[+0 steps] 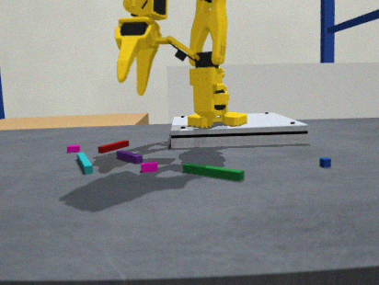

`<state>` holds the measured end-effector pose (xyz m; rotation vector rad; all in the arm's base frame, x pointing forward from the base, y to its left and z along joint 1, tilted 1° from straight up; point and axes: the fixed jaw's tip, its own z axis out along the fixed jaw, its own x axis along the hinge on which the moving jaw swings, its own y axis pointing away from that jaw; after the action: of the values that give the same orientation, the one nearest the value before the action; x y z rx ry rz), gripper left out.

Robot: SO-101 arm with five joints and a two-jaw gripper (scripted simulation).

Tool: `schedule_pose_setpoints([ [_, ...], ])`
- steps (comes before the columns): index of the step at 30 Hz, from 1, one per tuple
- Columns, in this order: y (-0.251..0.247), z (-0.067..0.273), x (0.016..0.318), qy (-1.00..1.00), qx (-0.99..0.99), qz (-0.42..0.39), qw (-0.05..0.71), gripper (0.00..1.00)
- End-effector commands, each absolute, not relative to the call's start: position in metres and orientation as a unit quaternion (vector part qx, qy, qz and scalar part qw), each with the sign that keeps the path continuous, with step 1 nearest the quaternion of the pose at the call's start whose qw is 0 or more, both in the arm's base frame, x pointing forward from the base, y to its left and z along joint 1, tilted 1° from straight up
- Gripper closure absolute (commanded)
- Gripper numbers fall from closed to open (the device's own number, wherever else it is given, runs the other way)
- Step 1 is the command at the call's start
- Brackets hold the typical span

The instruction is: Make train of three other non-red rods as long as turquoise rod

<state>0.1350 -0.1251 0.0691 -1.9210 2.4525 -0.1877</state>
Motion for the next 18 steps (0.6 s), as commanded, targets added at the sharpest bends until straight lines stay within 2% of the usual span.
schedule_pose_setpoints([
  [1, -0.125, 0.056, 0.153, 0.737, -0.675, -0.033, 0.005, 0.64],
  [12, -0.117, 0.029, 0.176, 0.65, -0.76, 0.002, 0.0, 0.79],
  [18, -0.115, 0.024, 0.179, 0.635, -0.772, 0.008, -0.001, 0.81],
])
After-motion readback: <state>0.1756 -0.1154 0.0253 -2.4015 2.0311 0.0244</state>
